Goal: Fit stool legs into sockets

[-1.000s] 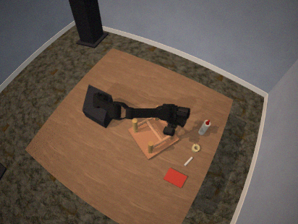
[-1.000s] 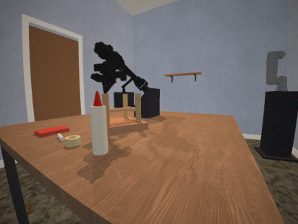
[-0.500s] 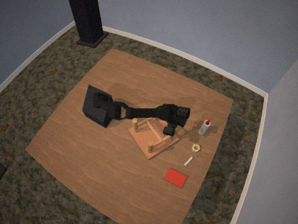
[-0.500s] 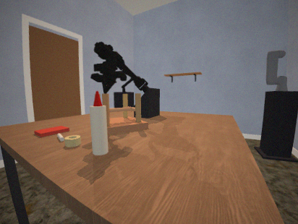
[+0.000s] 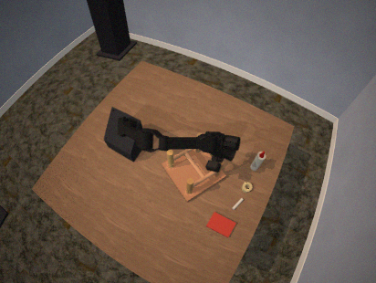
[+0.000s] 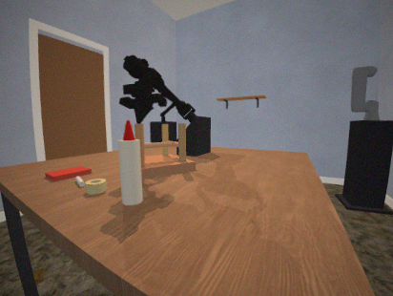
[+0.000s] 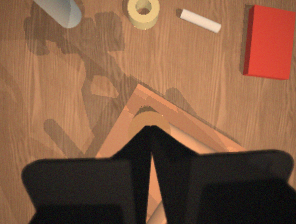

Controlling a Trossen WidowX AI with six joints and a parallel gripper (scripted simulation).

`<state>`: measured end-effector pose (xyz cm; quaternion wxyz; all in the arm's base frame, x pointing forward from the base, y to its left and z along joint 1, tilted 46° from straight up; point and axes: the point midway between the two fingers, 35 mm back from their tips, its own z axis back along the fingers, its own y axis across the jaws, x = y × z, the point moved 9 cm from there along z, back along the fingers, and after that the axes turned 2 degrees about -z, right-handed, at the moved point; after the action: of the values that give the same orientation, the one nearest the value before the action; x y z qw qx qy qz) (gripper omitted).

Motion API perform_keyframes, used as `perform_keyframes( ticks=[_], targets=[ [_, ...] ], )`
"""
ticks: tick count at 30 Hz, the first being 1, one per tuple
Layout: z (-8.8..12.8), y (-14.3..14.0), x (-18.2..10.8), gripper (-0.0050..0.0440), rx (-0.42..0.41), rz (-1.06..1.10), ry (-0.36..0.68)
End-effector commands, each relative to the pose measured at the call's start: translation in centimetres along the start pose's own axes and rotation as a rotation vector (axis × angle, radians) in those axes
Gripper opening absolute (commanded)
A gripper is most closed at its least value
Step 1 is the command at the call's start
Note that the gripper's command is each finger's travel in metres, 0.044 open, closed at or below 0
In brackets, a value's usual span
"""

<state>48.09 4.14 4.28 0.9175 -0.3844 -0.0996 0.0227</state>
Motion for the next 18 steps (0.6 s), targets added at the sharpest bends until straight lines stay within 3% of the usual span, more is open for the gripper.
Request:
perform_keyframes(
  ticks=[1,18],
  targets=[
    [-0.1,0.1,0.0,0.0,-0.002,0.0,0.012],
    [2.3,0.1,0.6,0.0,-0.008,0.003,-0.006]
  ],
)
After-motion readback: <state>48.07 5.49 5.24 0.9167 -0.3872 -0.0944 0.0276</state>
